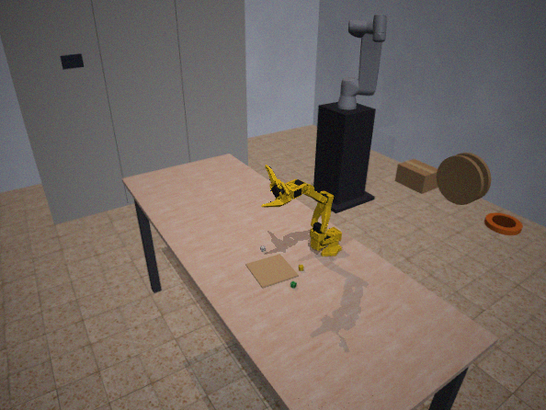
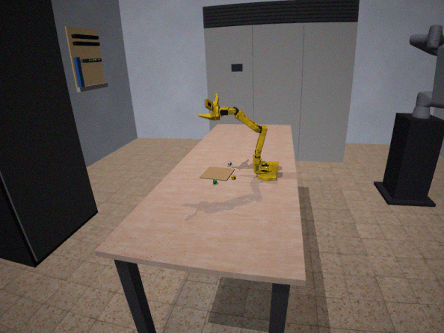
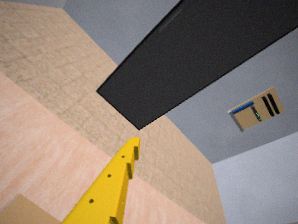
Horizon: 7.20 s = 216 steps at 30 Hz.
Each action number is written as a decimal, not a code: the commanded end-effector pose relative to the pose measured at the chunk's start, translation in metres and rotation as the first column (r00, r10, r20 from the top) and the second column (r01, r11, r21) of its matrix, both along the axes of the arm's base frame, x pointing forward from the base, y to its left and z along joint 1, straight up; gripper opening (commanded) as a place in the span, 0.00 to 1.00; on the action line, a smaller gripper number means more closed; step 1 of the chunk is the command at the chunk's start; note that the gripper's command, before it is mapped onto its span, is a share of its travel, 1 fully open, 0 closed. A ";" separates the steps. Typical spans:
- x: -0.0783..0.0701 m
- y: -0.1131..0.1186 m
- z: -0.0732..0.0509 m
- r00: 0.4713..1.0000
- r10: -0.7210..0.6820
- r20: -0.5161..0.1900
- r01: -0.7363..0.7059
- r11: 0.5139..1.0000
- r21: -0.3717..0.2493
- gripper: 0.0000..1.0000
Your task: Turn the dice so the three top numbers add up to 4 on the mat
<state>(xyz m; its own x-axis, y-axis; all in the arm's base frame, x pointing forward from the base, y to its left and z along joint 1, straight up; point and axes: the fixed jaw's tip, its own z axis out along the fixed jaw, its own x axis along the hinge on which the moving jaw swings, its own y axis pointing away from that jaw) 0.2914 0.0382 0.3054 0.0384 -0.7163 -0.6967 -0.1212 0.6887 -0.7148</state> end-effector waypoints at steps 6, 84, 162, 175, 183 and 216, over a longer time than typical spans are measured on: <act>-0.001 0.000 0.001 1.000 0.000 0.004 0.000 1.000 0.002 1.00; -0.114 -0.146 -0.269 0.388 -0.403 -0.829 0.918 0.251 0.308 0.25; -0.128 -0.044 -0.252 0.552 -0.167 -0.817 0.680 0.657 0.325 0.25; -0.159 0.003 -0.261 0.566 0.016 -0.825 0.436 0.842 0.316 0.25; -0.167 0.010 -0.267 0.542 0.048 -0.839 0.385 0.873 0.299 0.25; -0.170 0.011 -0.268 0.526 0.050 -0.849 0.378 0.881 0.285 0.25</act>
